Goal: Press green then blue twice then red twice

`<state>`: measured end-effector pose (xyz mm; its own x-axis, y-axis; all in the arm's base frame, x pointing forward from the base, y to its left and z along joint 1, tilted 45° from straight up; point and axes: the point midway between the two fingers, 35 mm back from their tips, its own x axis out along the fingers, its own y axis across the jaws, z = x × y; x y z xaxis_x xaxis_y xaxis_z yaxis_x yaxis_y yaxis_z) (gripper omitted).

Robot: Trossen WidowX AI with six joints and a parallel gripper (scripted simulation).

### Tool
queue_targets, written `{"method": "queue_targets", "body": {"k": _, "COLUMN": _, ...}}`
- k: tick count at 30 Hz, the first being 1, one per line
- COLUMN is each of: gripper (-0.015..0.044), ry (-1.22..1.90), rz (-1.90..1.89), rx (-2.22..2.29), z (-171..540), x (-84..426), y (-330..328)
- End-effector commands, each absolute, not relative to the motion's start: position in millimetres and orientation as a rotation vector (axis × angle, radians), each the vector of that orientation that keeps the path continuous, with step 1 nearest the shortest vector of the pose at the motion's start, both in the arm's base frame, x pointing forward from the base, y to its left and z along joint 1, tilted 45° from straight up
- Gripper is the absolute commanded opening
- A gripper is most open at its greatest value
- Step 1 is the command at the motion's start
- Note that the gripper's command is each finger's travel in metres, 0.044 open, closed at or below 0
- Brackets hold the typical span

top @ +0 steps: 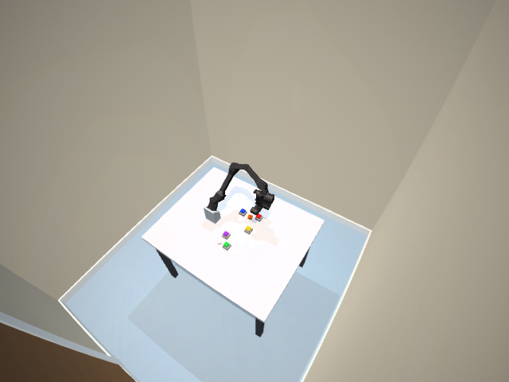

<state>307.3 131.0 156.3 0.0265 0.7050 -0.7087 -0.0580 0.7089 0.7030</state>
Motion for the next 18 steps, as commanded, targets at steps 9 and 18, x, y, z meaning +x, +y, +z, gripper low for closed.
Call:
{"method": "queue_targets", "body": {"k": 9, "gripper": 0.0020, "ry": 1.462, "rz": 0.642, "rx": 0.579, "z": 128, "x": 301, "y": 157}}
{"method": "queue_targets", "body": {"k": 18, "gripper": 0.0020, "ry": 1.462, "rz": 0.643, "rx": 0.579, "z": 118, "x": 301, "y": 167}}
